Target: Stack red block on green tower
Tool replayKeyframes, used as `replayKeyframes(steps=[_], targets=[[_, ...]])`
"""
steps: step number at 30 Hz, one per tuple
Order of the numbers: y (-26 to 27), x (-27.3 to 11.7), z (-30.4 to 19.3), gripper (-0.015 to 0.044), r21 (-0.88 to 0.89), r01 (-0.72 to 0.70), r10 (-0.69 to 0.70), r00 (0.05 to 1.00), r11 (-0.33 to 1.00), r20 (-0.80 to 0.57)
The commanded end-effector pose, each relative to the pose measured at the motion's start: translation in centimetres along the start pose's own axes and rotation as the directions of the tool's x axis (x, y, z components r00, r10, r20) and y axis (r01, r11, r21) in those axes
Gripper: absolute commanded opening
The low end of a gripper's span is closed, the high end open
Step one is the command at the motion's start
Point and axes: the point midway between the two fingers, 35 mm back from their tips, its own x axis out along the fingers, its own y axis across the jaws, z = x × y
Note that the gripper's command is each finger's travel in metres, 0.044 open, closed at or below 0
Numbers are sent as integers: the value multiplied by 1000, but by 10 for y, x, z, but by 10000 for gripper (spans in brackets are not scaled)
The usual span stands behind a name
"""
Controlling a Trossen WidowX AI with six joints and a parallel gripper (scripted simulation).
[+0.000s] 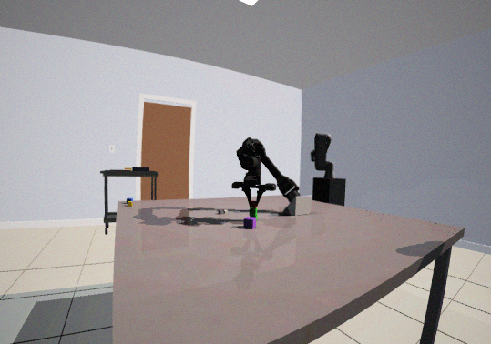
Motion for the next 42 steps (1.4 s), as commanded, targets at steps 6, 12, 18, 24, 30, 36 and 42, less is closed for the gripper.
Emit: replayKeyframes(steps=[6,12,18,24,30,36,42], targets=[[1,6,-1,0,-8,5,-5,1000,1000,-3],[1,6,-1,0,-8,5,-5,1000,1000,-3],[1,6,-1,0,-8,5,-5,1000,1000,-3],[1,7,-1,0,-8,5,-5,1000,1000,-3],[1,7,-1,0,-8,5,-5,1000,1000,-4],[1,8,-1,0,-8,5,-5,1000,1000,-4],[1,6,0,26,-2,1,-1,1000,1000,0]])
